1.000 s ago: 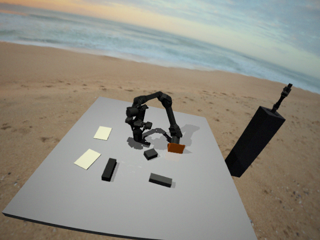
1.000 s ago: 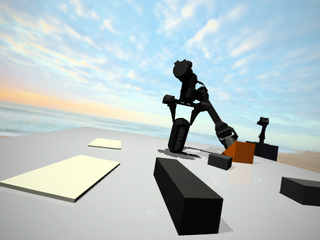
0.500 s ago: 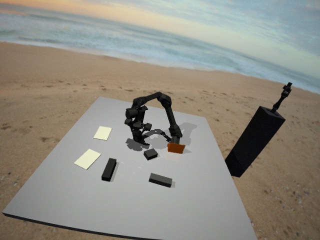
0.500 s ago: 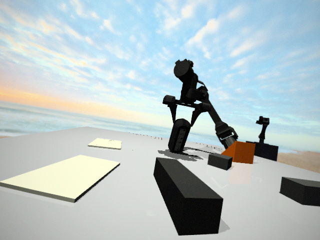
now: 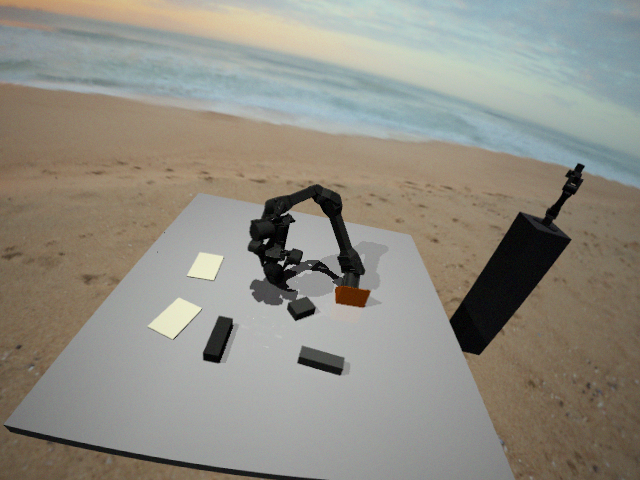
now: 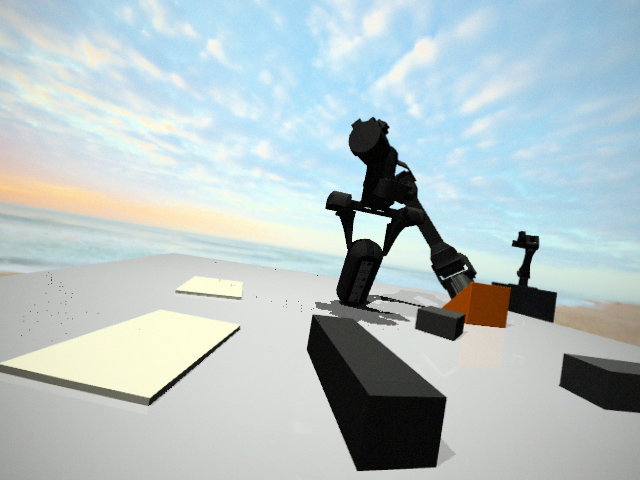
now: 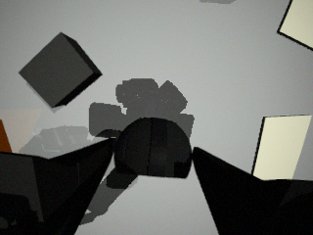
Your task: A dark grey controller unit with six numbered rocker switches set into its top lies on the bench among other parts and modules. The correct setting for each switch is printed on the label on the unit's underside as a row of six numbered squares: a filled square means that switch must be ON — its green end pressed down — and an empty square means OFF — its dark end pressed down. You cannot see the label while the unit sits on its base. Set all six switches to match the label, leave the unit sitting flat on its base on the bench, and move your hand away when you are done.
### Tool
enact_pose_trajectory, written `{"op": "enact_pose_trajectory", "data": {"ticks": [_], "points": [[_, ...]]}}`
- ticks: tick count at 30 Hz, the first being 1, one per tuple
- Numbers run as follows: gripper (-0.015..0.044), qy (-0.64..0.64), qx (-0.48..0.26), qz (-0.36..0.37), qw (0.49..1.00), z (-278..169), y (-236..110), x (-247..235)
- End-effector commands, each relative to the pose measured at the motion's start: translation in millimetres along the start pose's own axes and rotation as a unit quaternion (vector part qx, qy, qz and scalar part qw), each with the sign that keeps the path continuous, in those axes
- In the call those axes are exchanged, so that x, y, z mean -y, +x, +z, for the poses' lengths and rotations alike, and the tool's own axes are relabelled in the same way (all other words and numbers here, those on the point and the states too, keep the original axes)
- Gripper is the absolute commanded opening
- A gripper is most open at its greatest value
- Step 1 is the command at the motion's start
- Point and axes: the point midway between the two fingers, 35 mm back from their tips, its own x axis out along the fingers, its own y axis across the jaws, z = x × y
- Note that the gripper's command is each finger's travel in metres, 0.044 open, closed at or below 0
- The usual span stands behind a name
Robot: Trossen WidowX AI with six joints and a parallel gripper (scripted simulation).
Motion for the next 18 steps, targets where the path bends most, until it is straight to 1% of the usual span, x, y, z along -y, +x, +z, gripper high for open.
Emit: {"op": "enact_pose_trajectory", "data": {"ticks": [1,18], "points": [[0.0338,0.003,-0.006,0.008,1.000,2,8,0],[0.0338,0.003,-0.006,0.008,1.000,12,15,0]]}}
